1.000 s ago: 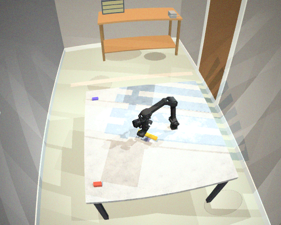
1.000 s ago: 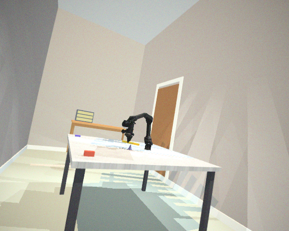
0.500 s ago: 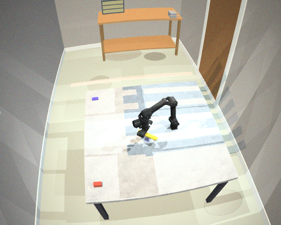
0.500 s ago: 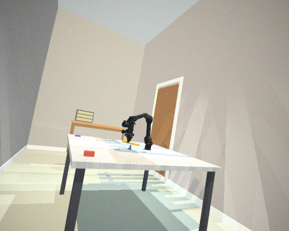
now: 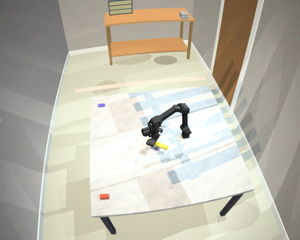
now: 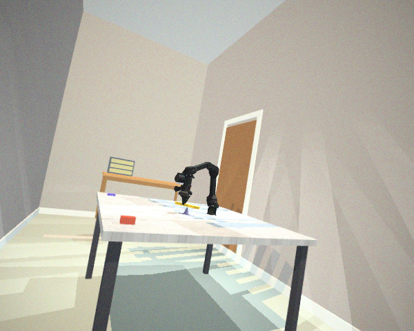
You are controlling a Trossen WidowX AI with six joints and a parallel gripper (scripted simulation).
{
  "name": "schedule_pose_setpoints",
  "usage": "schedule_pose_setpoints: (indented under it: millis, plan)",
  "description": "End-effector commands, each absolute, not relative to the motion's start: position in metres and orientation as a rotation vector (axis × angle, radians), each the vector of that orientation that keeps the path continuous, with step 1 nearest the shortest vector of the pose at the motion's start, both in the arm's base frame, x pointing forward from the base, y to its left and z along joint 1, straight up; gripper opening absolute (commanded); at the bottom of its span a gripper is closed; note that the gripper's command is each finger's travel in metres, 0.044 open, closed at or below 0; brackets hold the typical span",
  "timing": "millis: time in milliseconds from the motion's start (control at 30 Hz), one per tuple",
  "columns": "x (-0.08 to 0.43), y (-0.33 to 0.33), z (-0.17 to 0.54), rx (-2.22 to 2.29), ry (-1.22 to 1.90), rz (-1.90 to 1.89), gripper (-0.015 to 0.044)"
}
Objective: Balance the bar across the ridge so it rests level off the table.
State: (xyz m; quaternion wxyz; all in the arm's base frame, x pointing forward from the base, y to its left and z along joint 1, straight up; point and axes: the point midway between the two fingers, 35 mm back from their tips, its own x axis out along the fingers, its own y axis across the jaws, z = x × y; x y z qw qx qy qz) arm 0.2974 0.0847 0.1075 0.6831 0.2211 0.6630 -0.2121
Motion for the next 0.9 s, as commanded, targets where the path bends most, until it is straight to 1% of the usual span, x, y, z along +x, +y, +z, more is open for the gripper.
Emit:
schedule_pose_setpoints:
  millis: [0, 867]
  plan:
    - [0.2974, 0.0855, 0.1071, 0.502, 1.488, -0.475, 0.0]
    - [0.2974, 0.0856, 0.1048, 0.502, 1.488, -0.475, 0.0]
